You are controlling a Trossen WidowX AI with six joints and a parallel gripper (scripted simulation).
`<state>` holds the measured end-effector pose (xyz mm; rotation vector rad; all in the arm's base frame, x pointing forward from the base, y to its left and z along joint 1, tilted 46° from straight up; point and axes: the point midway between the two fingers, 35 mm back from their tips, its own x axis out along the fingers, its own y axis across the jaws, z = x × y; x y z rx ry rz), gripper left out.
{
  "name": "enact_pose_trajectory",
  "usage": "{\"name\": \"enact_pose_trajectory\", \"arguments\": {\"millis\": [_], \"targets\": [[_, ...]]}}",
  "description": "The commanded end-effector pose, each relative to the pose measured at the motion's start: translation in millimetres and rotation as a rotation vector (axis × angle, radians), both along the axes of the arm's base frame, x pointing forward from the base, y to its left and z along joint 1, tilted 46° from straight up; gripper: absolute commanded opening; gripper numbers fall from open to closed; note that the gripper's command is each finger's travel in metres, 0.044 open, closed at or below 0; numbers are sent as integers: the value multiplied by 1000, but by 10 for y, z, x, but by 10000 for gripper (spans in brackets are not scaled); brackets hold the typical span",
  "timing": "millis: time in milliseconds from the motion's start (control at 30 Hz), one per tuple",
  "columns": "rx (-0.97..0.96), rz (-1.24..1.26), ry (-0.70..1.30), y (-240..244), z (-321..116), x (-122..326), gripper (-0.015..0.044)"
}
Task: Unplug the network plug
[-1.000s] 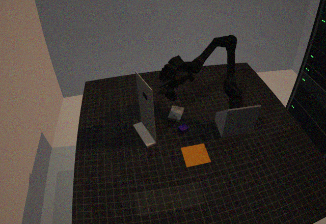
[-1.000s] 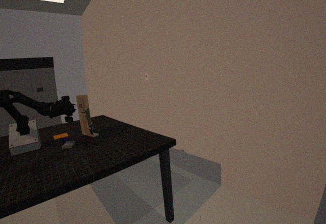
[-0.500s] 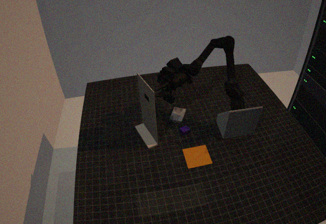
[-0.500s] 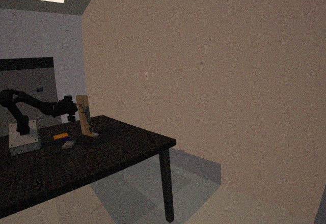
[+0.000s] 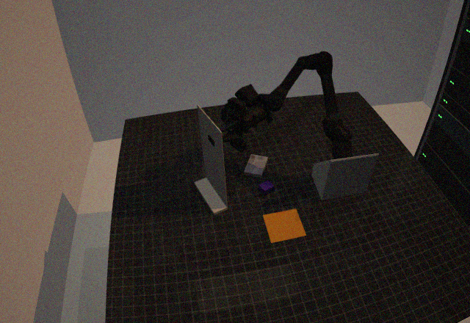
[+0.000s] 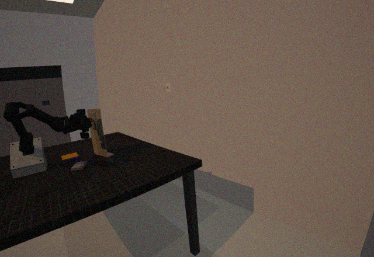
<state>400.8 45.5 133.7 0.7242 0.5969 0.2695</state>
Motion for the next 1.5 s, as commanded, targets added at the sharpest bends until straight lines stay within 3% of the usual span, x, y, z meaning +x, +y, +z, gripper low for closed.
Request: {"name": "enact_pose_trajectory", "arguments": {"millis": [0,833,1467], "targets": [[2,-4,-1,18,-7,69,156],[2,-4,-1,19,-8,71,3],[2,-4,-1,4,7,-6,0]]}}
